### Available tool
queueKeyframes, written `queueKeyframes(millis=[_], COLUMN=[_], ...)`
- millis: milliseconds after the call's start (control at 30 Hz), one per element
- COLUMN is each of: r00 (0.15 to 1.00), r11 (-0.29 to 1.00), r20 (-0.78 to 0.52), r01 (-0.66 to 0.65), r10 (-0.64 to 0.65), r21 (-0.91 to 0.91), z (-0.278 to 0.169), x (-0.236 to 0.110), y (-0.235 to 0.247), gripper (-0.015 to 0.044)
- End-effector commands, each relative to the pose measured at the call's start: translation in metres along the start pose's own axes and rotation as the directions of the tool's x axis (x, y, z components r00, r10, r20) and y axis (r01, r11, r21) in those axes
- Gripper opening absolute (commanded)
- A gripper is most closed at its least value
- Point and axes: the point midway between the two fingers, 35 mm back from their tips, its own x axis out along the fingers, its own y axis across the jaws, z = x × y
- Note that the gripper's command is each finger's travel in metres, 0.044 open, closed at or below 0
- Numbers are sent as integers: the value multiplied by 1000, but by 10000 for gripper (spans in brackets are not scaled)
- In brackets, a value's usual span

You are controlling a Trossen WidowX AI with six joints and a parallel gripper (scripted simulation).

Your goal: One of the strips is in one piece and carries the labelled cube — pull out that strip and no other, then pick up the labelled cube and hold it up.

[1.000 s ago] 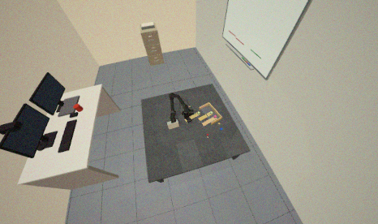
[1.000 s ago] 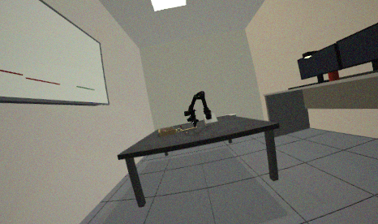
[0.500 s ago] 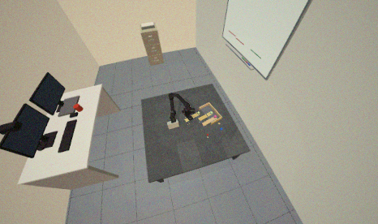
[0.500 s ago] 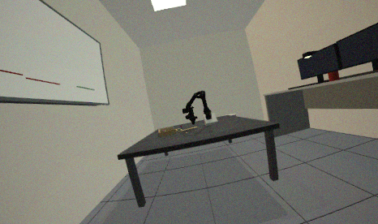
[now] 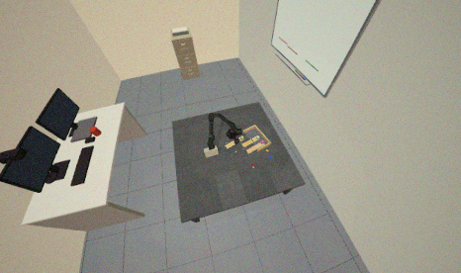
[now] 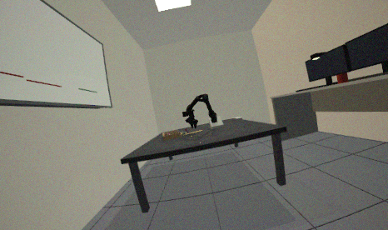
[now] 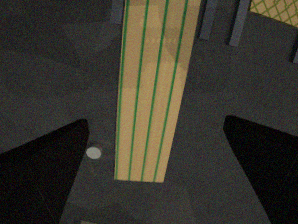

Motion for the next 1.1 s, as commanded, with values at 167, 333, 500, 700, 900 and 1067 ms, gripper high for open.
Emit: queueKeyframes(millis=[167,333,500,700,900,1067], r00=[1000,1000,1000,1000,1000,1000], r11=[1000,1000,1000,1000,1000,1000], r20=[0,1,2,3,4,5], r01=[-6,-5,-5,-5,-5,-5], r10=[6,5,5,5,5,5], r21=[6,5,4,3,2,1], z=[34,53,72,95,119,133], x=[-4,-7,-10,-12,-14,-14], y=[-5,-7,-9,-13,-17,-19], gripper=[440,440,440,440,440,440])
